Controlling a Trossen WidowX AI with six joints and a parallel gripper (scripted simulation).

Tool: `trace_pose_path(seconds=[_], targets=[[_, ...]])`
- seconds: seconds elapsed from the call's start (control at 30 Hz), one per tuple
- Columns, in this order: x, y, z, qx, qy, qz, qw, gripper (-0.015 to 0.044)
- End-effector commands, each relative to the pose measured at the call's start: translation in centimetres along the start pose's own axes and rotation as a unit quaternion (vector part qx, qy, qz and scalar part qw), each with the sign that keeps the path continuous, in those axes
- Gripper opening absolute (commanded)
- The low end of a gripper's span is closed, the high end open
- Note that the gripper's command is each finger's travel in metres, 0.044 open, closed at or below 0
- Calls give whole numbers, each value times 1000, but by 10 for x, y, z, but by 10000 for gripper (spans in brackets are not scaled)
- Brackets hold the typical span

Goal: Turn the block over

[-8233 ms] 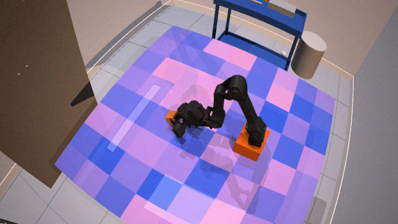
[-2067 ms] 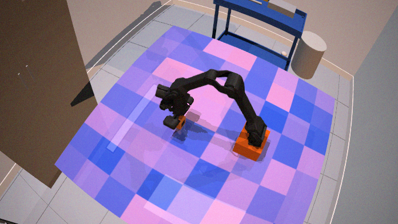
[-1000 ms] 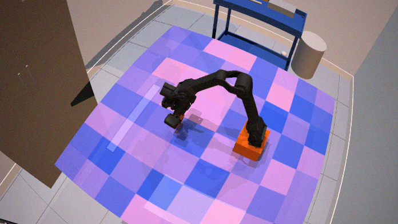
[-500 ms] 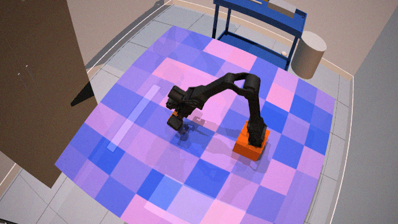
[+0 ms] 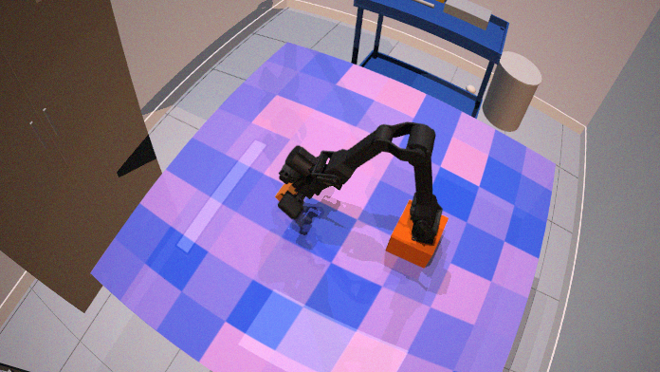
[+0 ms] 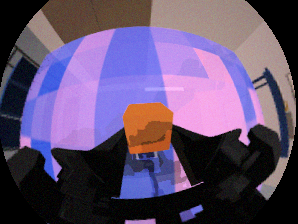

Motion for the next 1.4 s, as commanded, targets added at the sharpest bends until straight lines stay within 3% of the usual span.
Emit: trace_pose_path(seconds=[0.0, 0.47, 0.97, 1.37], targets=[[8, 2, -6, 4, -20, -4, 1000, 0], [27, 4, -25, 0, -120, -19, 993, 0], [24, 4, -46, 0, -224, -36, 974, 0], [21, 4, -47, 0, -243, -39, 969, 0]])
Point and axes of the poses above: the point midway between the two fingers, 35 mm back from their tips, its own x axis out along the fingers, its own y axis across the jaws, z = x × y, the point moved 6 cm from there along -x, back along the fingers, and after that the axes turned 8 degrees about -x, right-handed, at the moved point
